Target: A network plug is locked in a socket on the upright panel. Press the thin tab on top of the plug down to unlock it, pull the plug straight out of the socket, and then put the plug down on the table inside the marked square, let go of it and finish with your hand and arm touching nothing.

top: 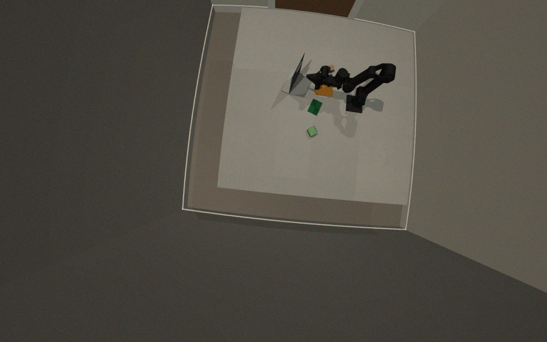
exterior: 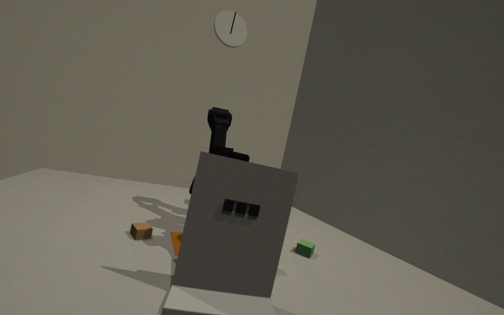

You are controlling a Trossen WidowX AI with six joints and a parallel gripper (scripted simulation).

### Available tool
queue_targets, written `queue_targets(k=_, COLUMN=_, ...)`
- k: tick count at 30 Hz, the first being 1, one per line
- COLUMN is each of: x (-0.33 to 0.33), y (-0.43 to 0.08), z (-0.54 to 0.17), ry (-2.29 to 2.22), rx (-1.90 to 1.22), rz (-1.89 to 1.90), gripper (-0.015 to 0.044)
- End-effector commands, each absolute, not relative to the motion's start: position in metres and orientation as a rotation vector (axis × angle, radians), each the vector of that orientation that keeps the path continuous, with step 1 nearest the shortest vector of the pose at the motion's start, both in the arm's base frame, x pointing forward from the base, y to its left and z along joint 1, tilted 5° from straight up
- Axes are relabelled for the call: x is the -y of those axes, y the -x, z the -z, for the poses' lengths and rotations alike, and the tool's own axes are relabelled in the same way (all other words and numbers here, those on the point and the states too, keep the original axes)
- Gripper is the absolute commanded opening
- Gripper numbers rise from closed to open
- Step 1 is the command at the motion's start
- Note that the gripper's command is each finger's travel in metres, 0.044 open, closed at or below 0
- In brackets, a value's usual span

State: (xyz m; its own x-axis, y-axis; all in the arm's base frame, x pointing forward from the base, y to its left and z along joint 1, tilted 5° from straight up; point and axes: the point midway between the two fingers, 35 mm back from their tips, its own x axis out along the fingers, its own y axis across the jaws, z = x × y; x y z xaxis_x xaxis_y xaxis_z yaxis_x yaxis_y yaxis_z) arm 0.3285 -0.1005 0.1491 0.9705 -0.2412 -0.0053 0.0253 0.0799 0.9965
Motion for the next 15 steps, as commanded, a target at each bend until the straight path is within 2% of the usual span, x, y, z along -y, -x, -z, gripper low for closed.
queue_targets(k=1, x=0.0993, y=-0.3258, z=-0.1484, ry=-1.485, rx=0.177, rz=0.204, gripper=0.0000)
queue_targets(k=15, x=0.0954, y=-0.3196, z=-0.1481, ry=-1.485, rx=0.177, rz=0.205, gripper=0.0000)
